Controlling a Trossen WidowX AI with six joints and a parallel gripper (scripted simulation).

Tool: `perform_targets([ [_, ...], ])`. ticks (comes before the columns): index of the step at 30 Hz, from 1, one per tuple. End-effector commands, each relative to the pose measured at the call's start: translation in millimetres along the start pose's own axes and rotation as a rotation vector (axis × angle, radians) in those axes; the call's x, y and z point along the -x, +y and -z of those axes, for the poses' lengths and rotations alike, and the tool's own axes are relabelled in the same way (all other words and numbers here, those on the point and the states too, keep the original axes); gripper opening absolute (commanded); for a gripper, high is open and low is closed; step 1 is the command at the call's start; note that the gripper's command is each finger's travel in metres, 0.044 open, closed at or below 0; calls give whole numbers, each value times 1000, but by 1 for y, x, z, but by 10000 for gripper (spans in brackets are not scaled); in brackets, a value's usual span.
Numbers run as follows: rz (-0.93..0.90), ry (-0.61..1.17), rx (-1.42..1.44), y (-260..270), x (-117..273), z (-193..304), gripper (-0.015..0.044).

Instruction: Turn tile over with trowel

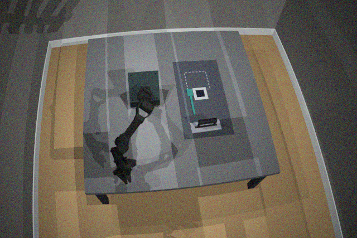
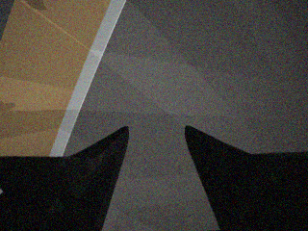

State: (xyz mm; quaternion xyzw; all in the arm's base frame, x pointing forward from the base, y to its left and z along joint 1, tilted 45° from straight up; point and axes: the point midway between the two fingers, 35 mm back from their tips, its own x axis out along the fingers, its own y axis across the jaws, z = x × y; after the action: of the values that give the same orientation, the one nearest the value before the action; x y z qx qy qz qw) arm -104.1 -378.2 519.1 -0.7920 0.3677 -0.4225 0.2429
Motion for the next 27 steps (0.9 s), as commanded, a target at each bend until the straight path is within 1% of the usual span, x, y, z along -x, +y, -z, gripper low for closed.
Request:
perform_targets([
  [1,-4,2,-104,3,-13,-10,270],
  [8,-22,-1,-287,8,-36,-33,270],
  [11,-5,-36,-323,-1,-47,-53,270],
  [19,-43,-56,-498,2,-72,-89,270],
  [27,-131,-92,-729,4,-101,-150,270],
])
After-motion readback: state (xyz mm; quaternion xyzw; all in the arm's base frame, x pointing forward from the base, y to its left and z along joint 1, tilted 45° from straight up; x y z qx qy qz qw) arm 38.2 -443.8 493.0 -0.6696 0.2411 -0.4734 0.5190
